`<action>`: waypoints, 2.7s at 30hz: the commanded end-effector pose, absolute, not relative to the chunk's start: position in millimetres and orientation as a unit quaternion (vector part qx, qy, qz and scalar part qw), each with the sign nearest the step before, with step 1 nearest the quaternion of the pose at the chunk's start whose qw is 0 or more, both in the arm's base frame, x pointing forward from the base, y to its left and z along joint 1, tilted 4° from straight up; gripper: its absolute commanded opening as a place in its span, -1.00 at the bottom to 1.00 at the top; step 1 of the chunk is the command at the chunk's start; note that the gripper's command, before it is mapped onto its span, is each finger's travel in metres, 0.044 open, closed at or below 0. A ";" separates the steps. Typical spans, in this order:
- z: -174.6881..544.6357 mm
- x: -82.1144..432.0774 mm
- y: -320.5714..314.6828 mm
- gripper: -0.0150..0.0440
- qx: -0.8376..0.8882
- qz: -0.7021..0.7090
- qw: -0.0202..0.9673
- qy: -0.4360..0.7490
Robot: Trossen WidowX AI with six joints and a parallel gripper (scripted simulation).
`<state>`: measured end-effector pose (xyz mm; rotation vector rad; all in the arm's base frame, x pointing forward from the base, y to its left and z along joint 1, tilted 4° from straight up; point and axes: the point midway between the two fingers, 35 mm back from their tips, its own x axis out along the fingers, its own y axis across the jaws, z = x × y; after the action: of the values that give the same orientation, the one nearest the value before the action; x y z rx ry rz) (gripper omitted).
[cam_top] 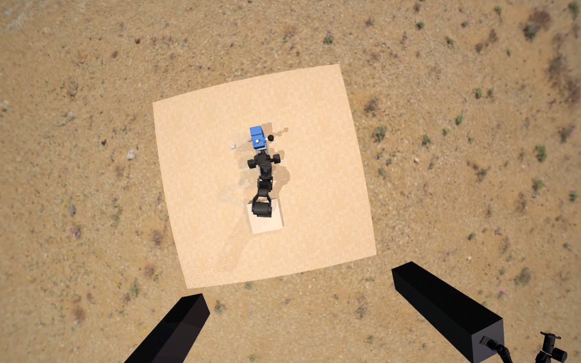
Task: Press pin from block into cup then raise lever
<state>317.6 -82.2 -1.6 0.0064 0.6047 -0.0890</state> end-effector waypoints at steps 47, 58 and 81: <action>-2.9 294.5 -80.7 -0.12 0.005 -0.047 0.957 0.287; -2.9 294.5 -80.7 0.53 0.005 -0.047 0.957 0.287; -2.9 295.1 -81.0 0.53 0.005 -0.047 0.957 0.286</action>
<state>294.7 -81.6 -2.8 0.0130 0.5817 -0.1014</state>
